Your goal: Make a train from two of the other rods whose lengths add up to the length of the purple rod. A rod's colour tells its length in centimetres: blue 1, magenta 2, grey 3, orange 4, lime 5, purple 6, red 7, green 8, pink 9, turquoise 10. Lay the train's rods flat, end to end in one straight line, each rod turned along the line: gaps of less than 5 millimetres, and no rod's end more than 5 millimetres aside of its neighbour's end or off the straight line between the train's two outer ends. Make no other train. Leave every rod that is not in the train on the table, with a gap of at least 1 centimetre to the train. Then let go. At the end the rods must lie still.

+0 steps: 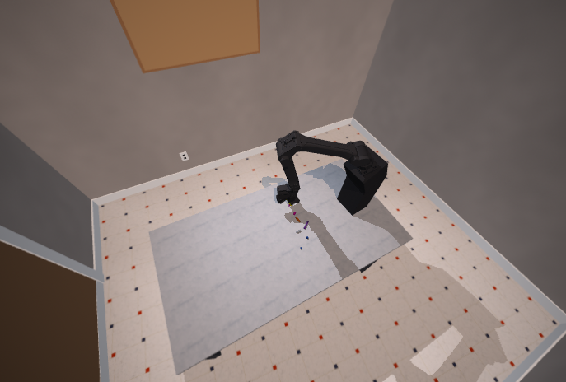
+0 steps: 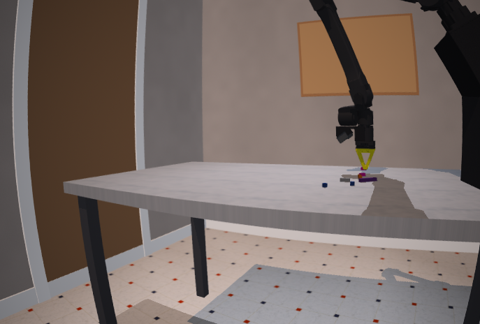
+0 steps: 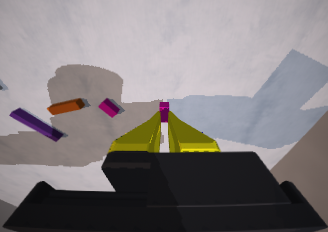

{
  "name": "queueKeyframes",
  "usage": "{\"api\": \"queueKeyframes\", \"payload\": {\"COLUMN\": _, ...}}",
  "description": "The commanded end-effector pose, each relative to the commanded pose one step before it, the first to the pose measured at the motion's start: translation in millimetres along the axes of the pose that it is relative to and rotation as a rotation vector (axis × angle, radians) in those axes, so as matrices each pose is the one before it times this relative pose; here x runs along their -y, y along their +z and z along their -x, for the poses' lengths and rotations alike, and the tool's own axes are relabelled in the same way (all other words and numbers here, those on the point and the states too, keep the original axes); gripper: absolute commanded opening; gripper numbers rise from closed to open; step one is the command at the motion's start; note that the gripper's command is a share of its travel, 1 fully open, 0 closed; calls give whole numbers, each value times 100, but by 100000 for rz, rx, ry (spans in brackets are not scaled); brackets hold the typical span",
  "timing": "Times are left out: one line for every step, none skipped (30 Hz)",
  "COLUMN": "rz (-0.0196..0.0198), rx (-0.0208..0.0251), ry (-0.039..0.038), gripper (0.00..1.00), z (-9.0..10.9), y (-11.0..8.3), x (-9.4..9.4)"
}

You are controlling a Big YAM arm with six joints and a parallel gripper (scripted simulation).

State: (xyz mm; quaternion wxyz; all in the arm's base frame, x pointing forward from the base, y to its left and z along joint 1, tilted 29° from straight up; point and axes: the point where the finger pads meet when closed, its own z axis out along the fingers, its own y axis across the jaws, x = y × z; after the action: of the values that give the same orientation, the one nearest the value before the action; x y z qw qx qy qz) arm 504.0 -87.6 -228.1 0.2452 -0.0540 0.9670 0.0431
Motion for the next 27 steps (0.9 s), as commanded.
{"api": "queueKeyframes", "payload": {"rz": -295, "rx": 49, "ry": -189, "gripper": 4, "z": -479, "y": 243, "x": 568}}
{"api": "queueKeyframes", "payload": {"rz": 0, "rx": 0, "ry": 1, "gripper": 4, "z": 0, "y": 0, "x": 0}}
{"api": "queueKeyframes", "payload": {"rz": 0, "rx": 0, "ry": 0, "gripper": 4, "z": 0, "y": 0, "x": 0}}
{"api": "queueKeyframes", "payload": {"rz": 0, "rx": 0, "ry": 0, "gripper": 4, "z": 0, "y": 0, "x": 0}}
{"api": "queueKeyframes", "payload": {"rz": 0, "rx": 0, "ry": 0, "gripper": 4, "z": 0, "y": 0, "x": 0}}
{"api": "queueKeyframes", "payload": {"rz": 0, "rx": 0, "ry": 0, "gripper": 4, "z": 0, "y": 0, "x": 0}}
{"api": "queueKeyframes", "payload": {"rz": 0, "rx": 0, "ry": 0, "gripper": 4, "z": 0, "y": 0, "x": 0}}
{"api": "queueKeyframes", "payload": {"rz": 0, "rx": 0, "ry": 0, "gripper": 4, "z": 0, "y": 0, "x": 0}}
{"api": "queueKeyframes", "payload": {"rz": 0, "rx": 0, "ry": 0, "gripper": 4, "z": 0, "y": 0, "x": 0}}
{"api": "queueKeyframes", "payload": {"rz": 0, "rx": 0, "ry": 0, "gripper": 4, "z": 0, "y": 0, "x": 0}}
{"api": "queueKeyframes", "payload": {"rz": 0, "rx": 0, "ry": 0, "gripper": 4, "z": 0, "y": 0, "x": 0}}
{"api": "queueKeyframes", "payload": {"rz": 0, "rx": 0, "ry": 0, "gripper": 4, "z": 0, "y": 0, "x": 0}}
{"api": "queueKeyframes", "payload": {"rz": 0, "rx": 0, "ry": 0, "gripper": 4, "z": 0, "y": 0, "x": 0}}
{"api": "queueKeyframes", "payload": {"rz": 0, "rx": 0, "ry": 0, "gripper": 4, "z": 0, "y": 0, "x": 0}}
{"api": "queueKeyframes", "payload": {"rz": 0, "rx": 0, "ry": 0, "gripper": 4, "z": 0, "y": 0, "x": 0}}
{"api": "queueKeyframes", "payload": {"rz": 0, "rx": 0, "ry": 0, "gripper": 4, "z": 0, "y": 0, "x": 0}}
{"api": "queueKeyframes", "payload": {"rz": 0, "rx": 0, "ry": 0, "gripper": 4, "z": 0, "y": 0, "x": 0}}
{"api": "queueKeyframes", "payload": {"rz": 0, "rx": 0, "ry": 0, "gripper": 4, "z": 0, "y": 0, "x": 0}}
{"api": "queueKeyframes", "payload": {"rz": -2, "rx": 8, "ry": -2, "gripper": 4, "z": 4, "y": 2, "x": 1}}
{"api": "queueKeyframes", "payload": {"rz": -12, "rx": 51, "ry": -14, "gripper": 4, "z": 29, "y": 10, "x": 4}}
{"api": "queueKeyframes", "payload": {"rz": -31, "rx": 126, "ry": -36, "gripper": 4, "z": 71, "y": 26, "x": 11}}
{"api": "queueKeyframes", "payload": {"rz": 0, "rx": 0, "ry": 0, "gripper": 4, "z": 0, "y": 0, "x": 0}}
{"api": "queueKeyframes", "payload": {"rz": 0, "rx": 0, "ry": 0, "gripper": 4, "z": 0, "y": 0, "x": 0}}
{"api": "queueKeyframes", "payload": {"rz": -55, "rx": 224, "ry": -63, "gripper": 4, "z": 127, "y": 46, "x": 19}}
{"api": "queueKeyframes", "payload": {"rz": -12, "rx": 125, "ry": -44, "gripper": 4, "z": 60, "y": 47, "x": -20}}
{"api": "queueKeyframes", "payload": {"rz": 5, "rx": 103, "ry": -43, "gripper": 4, "z": 40, "y": 56, "x": -42}}
{"api": "queueKeyframes", "payload": {"rz": 7, "rx": 128, "ry": -53, "gripper": 4, "z": 49, "y": 70, "x": -52}}
